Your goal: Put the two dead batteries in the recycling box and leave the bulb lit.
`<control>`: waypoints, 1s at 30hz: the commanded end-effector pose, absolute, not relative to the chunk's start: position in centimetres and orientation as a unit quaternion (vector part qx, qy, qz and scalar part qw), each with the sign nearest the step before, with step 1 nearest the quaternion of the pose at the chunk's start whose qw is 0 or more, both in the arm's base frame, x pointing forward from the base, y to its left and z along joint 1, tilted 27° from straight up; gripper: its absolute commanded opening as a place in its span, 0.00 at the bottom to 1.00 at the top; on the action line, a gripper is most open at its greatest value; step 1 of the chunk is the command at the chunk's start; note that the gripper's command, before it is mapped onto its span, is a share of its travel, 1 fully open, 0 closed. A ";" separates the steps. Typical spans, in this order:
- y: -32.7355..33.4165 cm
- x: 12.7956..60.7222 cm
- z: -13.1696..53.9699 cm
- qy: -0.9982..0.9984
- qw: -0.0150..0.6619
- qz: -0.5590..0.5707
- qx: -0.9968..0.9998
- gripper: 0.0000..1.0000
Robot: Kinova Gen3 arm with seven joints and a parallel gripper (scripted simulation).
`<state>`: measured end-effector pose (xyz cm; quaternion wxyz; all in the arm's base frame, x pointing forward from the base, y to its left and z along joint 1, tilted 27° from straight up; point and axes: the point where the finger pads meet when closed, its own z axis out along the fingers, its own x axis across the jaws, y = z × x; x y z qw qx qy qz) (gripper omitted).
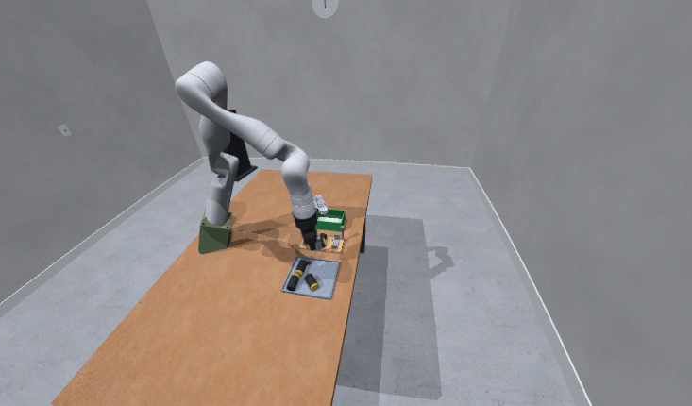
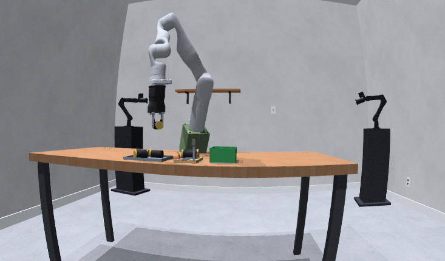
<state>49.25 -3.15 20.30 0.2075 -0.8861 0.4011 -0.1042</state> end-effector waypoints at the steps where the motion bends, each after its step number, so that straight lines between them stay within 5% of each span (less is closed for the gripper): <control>1: -4.1 49.3 20.6 0.408 0.205 -0.109 -0.883 0.57; 30: -4.1 49.3 20.6 0.354 0.198 -0.122 -0.906 0.57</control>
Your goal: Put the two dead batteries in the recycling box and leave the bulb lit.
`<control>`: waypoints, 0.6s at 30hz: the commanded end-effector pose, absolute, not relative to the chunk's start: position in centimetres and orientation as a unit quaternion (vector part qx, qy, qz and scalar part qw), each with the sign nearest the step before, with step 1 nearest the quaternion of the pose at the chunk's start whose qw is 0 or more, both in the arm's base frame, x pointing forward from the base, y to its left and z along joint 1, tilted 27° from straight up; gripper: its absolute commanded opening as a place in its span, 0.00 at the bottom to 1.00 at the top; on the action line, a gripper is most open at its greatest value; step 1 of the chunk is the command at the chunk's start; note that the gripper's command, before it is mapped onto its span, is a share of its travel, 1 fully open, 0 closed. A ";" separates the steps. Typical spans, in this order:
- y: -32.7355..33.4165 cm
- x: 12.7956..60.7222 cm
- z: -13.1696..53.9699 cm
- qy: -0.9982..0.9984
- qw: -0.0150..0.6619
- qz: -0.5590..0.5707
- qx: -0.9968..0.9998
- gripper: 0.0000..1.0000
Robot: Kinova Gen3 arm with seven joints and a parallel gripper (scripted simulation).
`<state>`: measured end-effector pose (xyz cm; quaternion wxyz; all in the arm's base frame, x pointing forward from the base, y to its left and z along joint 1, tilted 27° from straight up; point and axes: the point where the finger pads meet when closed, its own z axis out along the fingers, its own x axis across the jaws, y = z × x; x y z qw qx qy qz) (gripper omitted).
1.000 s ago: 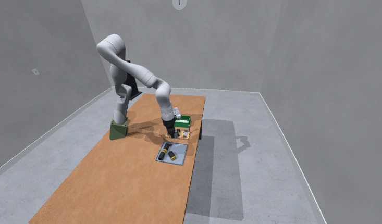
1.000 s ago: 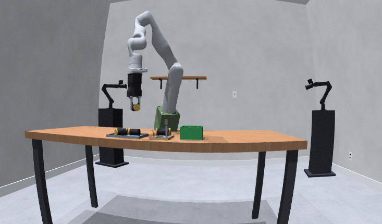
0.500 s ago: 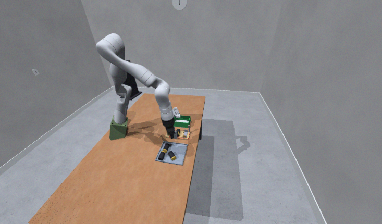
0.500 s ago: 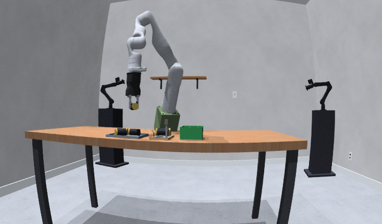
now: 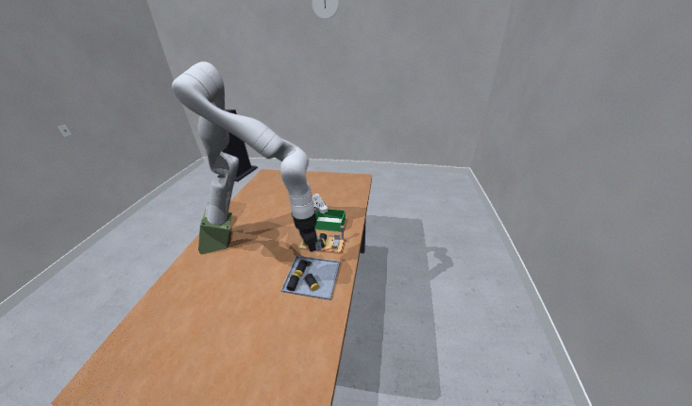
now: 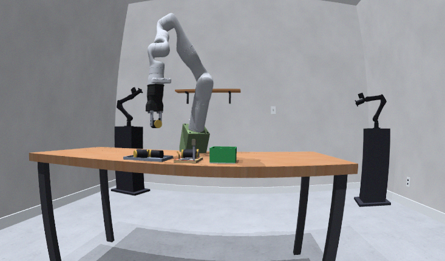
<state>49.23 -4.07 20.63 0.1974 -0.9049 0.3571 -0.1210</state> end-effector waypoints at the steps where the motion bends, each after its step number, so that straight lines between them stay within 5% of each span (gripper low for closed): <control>1: -4.1 49.3 20.6 0.348 0.197 -0.123 -0.908 0.57; 18: -4.1 49.3 20.6 0.228 0.180 -0.147 -0.946 0.57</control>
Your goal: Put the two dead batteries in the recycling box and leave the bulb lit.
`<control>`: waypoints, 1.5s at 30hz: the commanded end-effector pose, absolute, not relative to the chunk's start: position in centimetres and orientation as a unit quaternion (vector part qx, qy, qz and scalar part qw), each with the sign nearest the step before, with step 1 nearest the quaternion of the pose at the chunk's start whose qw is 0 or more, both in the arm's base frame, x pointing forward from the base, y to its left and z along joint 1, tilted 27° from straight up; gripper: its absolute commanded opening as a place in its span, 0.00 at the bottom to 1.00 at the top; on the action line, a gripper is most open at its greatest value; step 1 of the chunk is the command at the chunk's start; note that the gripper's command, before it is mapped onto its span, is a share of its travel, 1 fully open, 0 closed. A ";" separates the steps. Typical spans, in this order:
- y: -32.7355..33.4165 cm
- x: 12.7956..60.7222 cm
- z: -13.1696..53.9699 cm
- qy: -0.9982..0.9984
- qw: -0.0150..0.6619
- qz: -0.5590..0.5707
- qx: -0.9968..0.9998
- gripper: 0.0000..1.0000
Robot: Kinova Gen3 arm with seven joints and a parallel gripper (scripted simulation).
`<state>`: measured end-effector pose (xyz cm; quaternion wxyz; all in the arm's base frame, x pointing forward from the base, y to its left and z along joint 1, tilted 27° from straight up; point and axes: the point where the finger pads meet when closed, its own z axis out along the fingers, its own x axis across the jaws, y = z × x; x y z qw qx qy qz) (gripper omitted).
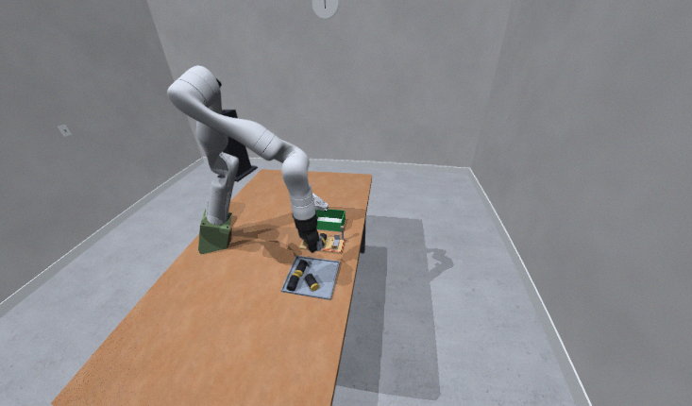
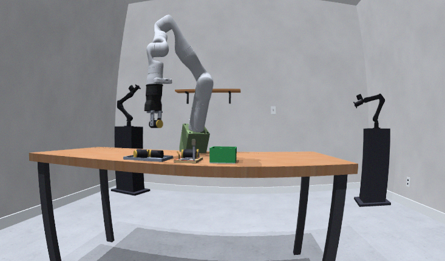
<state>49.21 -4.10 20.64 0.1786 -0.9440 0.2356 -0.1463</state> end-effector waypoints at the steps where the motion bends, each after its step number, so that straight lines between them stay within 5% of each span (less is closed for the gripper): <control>1: -4.1 49.3 20.6 0.219 0.178 -0.149 -0.948 0.57; 45: -4.1 49.3 20.6 -0.064 0.128 -0.194 -0.971 0.57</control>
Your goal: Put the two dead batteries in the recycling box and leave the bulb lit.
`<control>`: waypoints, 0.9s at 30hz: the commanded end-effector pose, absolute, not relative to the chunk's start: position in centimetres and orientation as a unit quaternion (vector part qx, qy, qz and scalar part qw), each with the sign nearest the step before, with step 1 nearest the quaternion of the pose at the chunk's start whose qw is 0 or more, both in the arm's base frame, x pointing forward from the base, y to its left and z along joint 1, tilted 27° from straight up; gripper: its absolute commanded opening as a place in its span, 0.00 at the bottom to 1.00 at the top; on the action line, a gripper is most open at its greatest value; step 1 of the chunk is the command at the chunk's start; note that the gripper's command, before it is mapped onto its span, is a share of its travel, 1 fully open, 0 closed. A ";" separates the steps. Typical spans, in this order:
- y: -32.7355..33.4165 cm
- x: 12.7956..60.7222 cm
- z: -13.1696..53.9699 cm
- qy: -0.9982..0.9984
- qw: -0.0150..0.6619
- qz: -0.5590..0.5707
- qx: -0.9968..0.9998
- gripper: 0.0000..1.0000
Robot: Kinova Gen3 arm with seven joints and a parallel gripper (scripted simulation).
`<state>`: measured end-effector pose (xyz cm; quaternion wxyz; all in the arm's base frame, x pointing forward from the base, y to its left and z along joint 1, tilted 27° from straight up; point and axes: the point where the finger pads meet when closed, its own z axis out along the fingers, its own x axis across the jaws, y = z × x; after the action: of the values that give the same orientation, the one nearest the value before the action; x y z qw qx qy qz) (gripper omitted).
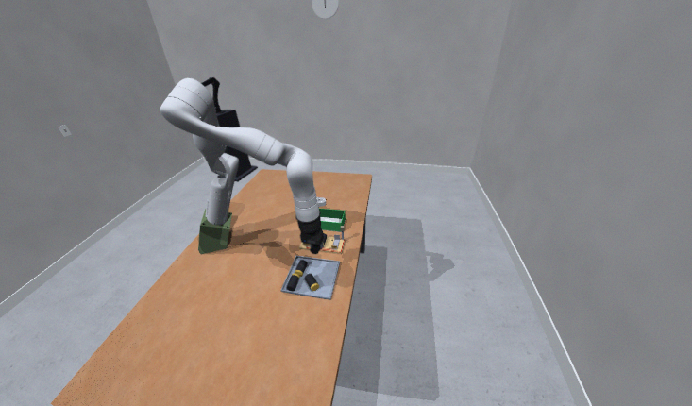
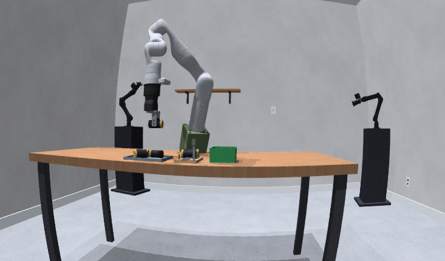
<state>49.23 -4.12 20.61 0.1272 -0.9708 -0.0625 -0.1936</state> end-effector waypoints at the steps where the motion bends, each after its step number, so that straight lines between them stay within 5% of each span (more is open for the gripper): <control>1: -4.1 49.3 20.6 -0.066 0.127 -0.194 -0.970 0.57; 27: -3.1 49.3 21.0 -0.071 0.126 -0.195 -0.970 0.57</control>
<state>49.27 -3.68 20.71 0.1278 -0.9703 -0.0674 -0.1942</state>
